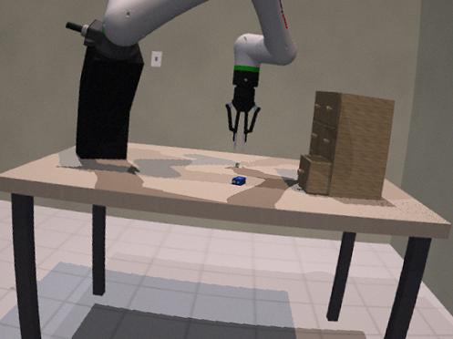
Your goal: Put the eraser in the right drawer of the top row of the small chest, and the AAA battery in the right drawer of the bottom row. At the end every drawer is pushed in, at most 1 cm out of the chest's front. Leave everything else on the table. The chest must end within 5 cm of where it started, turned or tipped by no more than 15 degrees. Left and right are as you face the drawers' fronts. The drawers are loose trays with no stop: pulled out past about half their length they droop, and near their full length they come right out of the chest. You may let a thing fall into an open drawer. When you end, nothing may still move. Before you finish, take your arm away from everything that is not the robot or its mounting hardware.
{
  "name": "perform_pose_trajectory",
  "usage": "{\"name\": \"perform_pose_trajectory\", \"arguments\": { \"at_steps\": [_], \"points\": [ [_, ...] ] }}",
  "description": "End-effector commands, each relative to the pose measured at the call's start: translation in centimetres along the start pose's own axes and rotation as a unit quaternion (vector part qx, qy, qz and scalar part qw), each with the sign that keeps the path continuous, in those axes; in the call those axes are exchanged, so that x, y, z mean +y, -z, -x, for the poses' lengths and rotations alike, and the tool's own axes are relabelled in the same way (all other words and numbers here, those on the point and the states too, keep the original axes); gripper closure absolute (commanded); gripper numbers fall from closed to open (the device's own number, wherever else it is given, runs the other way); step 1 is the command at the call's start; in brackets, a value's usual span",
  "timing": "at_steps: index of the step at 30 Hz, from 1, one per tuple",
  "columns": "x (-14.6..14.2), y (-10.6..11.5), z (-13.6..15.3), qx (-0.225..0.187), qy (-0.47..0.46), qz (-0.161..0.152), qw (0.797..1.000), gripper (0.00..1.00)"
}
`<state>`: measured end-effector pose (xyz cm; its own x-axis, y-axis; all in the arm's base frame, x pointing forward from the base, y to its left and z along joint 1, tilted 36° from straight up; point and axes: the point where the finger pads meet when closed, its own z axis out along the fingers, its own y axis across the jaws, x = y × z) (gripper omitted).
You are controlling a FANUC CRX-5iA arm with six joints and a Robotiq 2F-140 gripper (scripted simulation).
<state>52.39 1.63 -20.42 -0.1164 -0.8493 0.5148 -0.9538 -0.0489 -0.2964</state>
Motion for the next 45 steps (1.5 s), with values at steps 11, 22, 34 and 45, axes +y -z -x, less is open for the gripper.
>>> {"name": "perform_pose_trajectory", "arguments": {
  "at_steps": [11, 22, 34, 45],
  "points": [
    [0.0, -2.9, 0.0, 0.0, 0.0, 0.0, 1.0, 0.85],
    [0.0, -3.9, 0.0, 0.0, 0.0, 0.0, 1.0, 0.85],
    [0.0, -4.0, 0.0, 0.0, 0.0, 0.0, 1.0, 0.85],
    [0.0, -4.0, 0.0, 0.0, 0.0, 0.0, 1.0, 0.85]
  ]
}}
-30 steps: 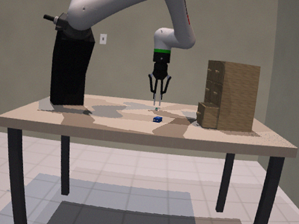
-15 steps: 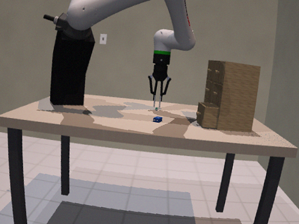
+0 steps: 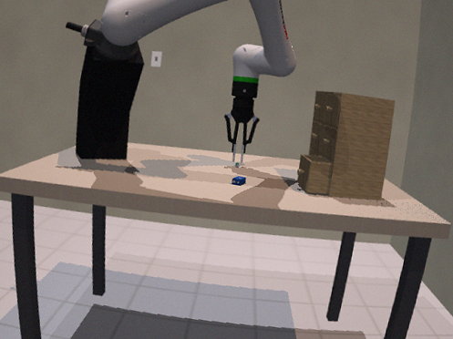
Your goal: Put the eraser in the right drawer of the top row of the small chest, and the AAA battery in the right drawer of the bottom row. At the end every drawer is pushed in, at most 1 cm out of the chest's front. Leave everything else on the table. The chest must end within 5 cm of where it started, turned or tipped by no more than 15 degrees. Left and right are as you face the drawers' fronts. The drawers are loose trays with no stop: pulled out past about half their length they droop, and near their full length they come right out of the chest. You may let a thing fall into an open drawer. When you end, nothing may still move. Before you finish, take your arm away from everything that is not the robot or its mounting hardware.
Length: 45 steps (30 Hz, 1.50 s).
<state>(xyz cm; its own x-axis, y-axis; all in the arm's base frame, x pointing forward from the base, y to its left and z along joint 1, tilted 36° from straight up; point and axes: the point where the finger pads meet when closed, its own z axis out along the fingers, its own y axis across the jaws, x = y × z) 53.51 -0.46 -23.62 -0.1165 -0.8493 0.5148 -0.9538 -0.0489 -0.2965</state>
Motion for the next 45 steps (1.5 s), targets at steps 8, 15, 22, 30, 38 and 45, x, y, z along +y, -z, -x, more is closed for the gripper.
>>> {"name": "perform_pose_trajectory", "arguments": {
  "at_steps": [8, 15, 22, 30, 38, 45],
  "points": [
    [0.0, -0.3, 0.0, 0.0, 0.0, 0.0, 1.0, 0.85],
    [0.0, -1.5, 0.0, 0.0, 0.0, 0.0, 1.0, 0.85],
    [0.0, -1.7, 0.0, 0.0, 0.0, 0.0, 1.0, 0.85],
    [0.0, -1.7, 0.0, 0.0, 0.0, 0.0, 1.0, 0.85],
    [0.0, -1.7, 0.0, 0.0, 0.0, 0.0, 1.0, 0.85],
    [0.0, -1.7, 0.0, 0.0, 0.0, 0.0, 1.0, 0.97]
  ]
}}
